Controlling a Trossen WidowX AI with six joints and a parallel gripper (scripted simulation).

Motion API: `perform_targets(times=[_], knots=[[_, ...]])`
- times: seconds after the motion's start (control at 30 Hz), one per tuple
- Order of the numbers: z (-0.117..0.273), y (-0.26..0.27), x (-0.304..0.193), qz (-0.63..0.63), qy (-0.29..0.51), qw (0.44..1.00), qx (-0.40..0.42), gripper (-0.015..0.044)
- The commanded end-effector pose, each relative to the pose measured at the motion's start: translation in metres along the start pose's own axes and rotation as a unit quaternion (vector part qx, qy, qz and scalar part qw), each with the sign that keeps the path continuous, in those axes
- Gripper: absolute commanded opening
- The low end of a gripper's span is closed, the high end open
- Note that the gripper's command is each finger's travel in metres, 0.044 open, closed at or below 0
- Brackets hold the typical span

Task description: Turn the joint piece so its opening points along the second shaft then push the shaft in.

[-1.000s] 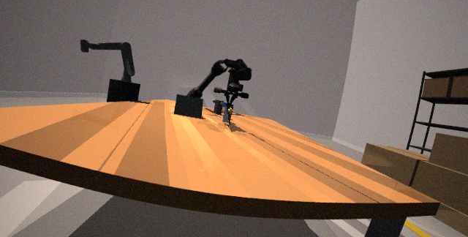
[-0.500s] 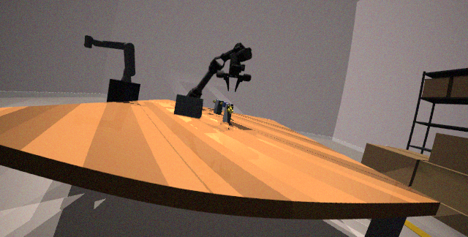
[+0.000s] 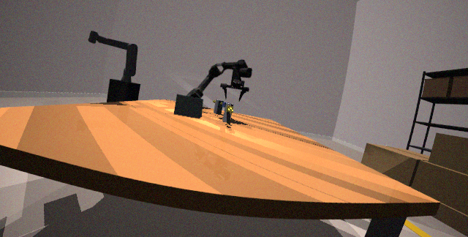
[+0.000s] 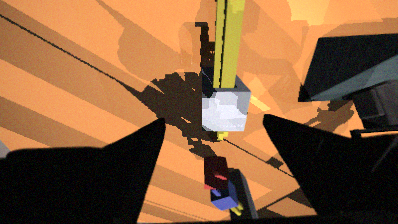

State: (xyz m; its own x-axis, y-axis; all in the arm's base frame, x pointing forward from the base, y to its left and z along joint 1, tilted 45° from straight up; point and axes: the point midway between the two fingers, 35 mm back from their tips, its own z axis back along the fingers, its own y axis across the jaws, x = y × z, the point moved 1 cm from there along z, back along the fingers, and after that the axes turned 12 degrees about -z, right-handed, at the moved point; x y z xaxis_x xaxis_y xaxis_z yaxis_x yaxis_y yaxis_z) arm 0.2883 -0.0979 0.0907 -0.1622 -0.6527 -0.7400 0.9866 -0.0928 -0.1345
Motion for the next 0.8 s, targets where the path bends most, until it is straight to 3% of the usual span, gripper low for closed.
perform_targets(times=[0.0, 0.4, 0.77], knots=[[-0.029, -0.02, -0.039, -0.015, 0.038, 0.999, -0.026, 0.044], [-0.03, -0.019, -0.038, -0.005, 0.038, 0.999, -0.026, 0.044], [-0.012, 0.002, 0.006, 0.178, 0.018, 0.984, -0.015, 0.044]])
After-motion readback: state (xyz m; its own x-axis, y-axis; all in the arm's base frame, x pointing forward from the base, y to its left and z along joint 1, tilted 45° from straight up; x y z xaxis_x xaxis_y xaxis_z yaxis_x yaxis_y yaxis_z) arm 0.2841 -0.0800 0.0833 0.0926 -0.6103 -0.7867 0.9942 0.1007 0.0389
